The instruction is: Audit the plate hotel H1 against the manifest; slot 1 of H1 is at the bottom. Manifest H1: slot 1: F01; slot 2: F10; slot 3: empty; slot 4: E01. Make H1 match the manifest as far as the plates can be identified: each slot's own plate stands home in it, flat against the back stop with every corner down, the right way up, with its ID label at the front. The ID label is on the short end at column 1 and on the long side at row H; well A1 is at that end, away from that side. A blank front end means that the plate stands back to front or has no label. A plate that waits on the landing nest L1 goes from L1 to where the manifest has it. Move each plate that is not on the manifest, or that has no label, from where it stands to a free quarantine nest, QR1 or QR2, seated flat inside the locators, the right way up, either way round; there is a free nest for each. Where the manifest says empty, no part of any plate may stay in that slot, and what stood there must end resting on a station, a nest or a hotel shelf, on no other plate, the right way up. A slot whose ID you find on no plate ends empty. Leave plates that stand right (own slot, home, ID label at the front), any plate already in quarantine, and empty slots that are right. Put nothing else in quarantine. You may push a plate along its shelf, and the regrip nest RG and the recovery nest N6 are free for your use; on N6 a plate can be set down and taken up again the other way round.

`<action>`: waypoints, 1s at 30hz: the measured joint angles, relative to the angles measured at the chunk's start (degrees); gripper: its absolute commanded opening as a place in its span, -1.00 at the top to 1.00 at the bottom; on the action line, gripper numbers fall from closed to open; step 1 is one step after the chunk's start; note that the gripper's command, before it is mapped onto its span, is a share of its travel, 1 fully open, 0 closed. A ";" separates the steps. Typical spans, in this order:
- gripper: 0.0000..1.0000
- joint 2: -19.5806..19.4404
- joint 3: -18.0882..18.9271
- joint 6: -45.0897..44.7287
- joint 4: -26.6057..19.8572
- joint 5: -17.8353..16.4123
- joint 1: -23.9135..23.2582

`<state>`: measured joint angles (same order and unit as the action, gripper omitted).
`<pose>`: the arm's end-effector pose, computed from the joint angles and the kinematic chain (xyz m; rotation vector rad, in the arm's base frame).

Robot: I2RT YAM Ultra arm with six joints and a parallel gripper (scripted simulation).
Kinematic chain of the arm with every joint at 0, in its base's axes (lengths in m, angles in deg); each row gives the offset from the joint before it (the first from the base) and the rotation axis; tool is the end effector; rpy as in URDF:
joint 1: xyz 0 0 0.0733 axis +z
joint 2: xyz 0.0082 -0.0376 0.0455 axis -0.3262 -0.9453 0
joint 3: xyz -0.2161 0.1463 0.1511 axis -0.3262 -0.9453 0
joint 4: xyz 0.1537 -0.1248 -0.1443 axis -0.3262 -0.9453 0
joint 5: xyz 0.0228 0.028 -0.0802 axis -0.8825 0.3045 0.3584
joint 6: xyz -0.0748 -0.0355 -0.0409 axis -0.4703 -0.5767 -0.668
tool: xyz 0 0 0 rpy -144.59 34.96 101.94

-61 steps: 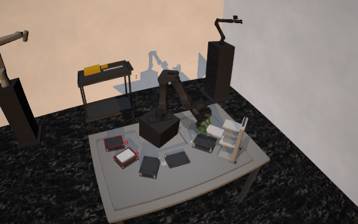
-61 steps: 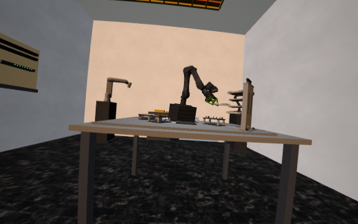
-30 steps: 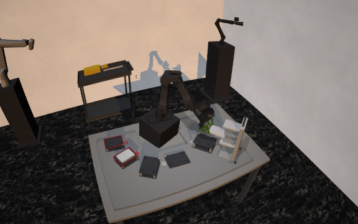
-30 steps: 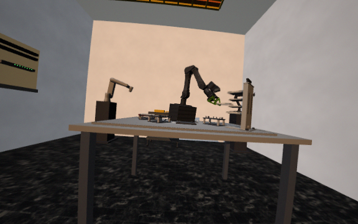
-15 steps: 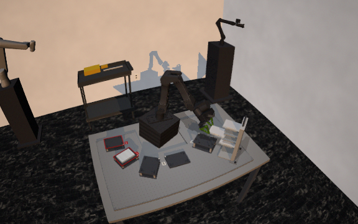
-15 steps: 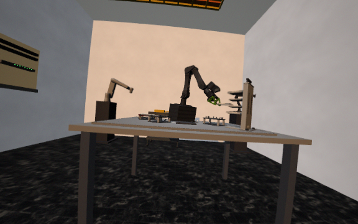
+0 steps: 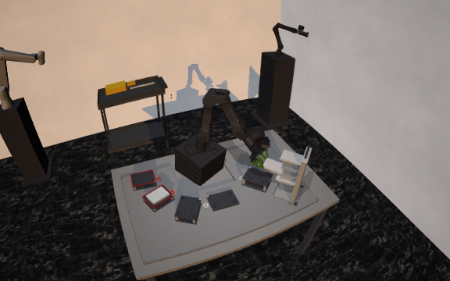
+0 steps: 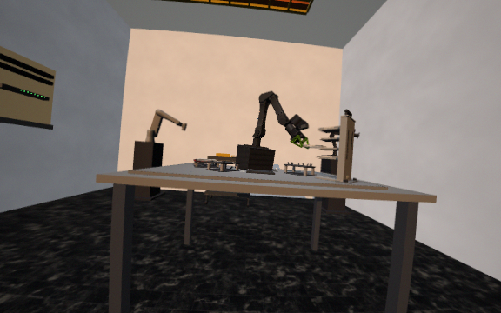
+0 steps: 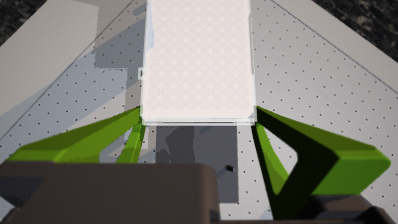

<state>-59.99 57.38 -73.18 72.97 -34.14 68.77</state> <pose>0.2168 0.2348 0.1608 -0.7647 2.1541 0.3105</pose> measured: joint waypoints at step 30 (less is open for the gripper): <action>-0.72 -3.52 3.69 -0.44 0.00 -0.55 -0.68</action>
<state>-63.51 61.07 -73.62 72.97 -34.69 68.10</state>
